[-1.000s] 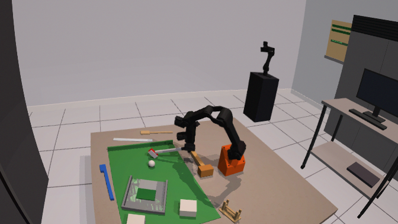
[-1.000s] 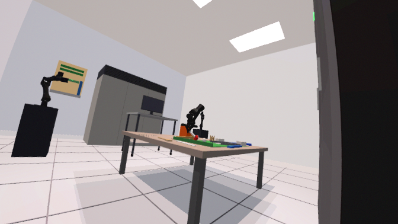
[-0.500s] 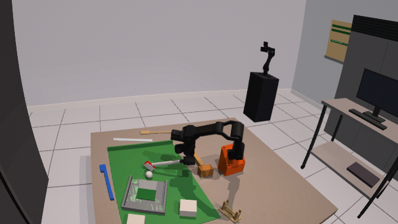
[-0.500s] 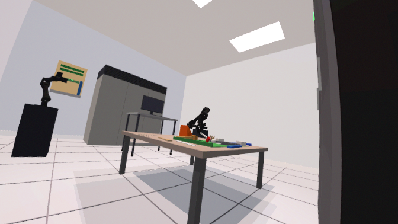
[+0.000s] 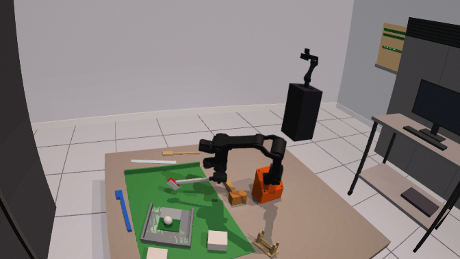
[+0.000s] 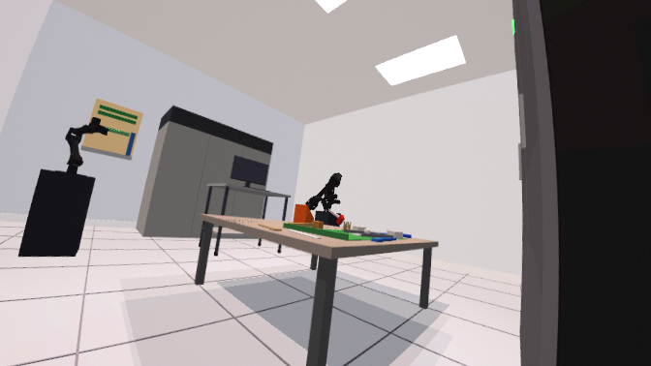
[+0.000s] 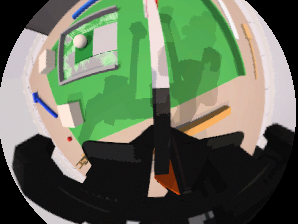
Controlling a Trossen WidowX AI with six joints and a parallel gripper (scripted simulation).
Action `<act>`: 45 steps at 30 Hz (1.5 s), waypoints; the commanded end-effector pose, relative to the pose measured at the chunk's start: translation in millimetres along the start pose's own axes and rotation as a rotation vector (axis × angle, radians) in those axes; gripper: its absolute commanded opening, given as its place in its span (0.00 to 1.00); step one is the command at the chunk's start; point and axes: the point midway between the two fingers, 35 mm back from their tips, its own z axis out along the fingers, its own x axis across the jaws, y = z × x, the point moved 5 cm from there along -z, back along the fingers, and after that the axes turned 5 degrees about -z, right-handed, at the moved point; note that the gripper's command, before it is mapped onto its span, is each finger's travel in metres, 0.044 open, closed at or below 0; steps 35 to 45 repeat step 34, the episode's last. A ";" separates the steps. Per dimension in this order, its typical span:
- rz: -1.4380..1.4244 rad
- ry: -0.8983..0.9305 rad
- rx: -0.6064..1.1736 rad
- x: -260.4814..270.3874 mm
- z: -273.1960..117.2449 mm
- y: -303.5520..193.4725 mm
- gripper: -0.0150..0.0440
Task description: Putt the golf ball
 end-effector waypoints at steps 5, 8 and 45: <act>-0.001 0.000 -0.001 0.1 -2.2 0.0 0.25; -0.001 0.000 -0.001 0.1 -2.2 0.0 0.25; -0.001 0.000 -0.001 0.1 -2.2 0.0 0.25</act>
